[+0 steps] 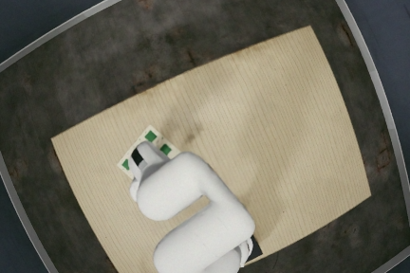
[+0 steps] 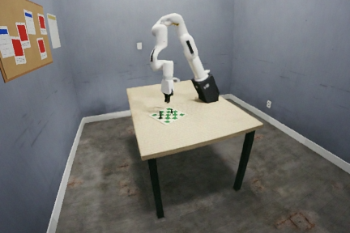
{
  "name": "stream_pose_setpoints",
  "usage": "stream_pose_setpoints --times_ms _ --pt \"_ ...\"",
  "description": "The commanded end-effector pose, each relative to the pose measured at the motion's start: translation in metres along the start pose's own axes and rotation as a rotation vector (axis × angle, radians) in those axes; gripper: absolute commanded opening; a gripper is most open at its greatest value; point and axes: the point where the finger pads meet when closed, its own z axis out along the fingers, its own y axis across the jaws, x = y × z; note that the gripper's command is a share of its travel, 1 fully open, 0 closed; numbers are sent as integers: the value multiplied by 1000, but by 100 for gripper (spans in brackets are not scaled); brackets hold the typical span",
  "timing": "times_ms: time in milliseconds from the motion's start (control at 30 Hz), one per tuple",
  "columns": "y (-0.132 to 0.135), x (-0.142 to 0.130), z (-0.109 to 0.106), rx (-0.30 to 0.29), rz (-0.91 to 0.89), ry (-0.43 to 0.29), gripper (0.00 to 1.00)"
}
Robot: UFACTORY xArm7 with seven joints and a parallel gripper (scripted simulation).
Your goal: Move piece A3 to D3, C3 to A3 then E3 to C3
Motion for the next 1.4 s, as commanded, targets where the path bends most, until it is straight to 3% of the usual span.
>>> stream_pose_setpoints --times_ms 0,867,1367 --pt "0 -2 0 25 -15 98 0" --pt "0 0 15 25 -16 99 0" --pt "-1 4 58 25 -15 98 0"
